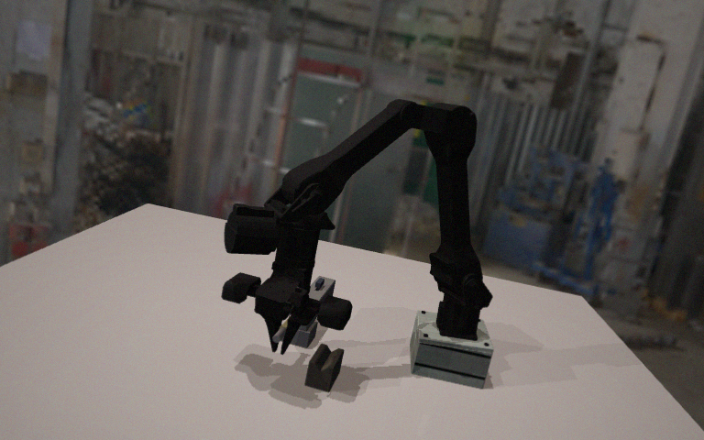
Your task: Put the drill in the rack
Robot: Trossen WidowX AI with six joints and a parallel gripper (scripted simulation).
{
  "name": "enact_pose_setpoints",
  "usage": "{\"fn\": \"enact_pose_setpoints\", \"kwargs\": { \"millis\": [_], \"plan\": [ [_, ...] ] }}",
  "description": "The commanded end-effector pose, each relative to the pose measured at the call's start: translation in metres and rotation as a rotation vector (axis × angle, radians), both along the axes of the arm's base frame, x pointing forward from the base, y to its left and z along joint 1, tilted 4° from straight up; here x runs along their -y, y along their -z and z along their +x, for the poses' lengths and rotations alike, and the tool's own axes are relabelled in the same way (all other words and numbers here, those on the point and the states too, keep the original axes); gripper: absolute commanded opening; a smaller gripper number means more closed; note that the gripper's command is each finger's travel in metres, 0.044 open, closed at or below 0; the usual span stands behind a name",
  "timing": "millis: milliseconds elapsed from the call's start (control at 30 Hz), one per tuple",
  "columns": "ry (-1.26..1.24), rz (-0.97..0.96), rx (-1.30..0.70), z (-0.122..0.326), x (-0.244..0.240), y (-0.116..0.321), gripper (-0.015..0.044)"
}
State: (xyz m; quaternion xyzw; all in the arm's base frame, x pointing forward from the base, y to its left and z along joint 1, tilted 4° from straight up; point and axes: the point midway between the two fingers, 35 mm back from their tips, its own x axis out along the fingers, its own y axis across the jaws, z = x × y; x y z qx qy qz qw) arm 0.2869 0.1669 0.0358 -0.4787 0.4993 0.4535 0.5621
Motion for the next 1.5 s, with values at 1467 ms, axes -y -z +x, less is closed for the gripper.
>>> {"fn": "enact_pose_setpoints", "kwargs": {
  "millis": [1467],
  "plan": [
    [0.006,-0.003,0.004,-0.031,-0.008,-0.009,0.0000]
  ]
}}
